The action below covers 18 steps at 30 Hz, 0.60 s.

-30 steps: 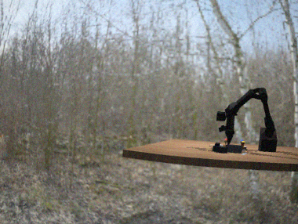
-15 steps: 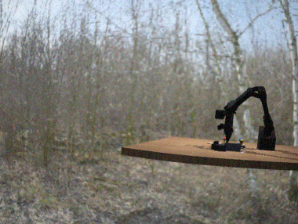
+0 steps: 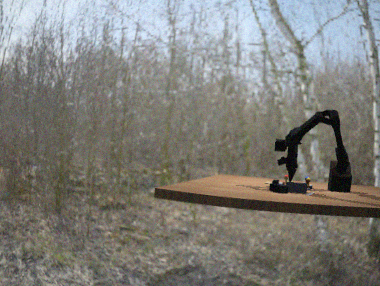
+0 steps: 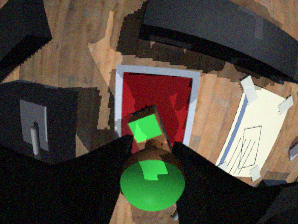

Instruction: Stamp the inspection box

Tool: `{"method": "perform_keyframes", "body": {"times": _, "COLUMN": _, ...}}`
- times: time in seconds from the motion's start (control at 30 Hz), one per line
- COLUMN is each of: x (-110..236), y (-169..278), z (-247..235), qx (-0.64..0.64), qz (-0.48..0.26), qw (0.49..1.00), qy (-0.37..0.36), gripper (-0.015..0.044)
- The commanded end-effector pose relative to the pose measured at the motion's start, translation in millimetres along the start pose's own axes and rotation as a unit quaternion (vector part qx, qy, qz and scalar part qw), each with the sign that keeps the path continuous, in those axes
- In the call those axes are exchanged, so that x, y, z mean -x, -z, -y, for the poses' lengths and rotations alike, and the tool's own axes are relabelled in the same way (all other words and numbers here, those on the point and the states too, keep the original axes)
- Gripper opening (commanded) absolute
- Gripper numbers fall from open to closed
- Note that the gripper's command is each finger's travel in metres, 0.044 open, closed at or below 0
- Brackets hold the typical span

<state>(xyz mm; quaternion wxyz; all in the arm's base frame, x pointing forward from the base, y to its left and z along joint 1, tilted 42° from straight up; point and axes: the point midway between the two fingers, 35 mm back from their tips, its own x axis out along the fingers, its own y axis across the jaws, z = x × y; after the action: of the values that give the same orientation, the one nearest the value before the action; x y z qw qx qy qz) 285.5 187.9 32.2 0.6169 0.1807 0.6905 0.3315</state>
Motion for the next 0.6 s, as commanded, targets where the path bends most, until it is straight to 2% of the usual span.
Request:
{"method": "perform_keyframes", "body": {"times": 0.0, "x": 3.6, "y": -1.7, "z": -0.7, "qx": 0.003, "qz": 0.003, "qw": 1.0, "qy": -0.001, "gripper": 0.0}}
{"method": "perform_keyframes", "body": {"times": 0.57, "x": 23.4, "y": -2.5, "z": -0.7, "qx": 0.003, "qz": 0.003, "qw": 1.0, "qy": 0.0, "gripper": 0.0}}
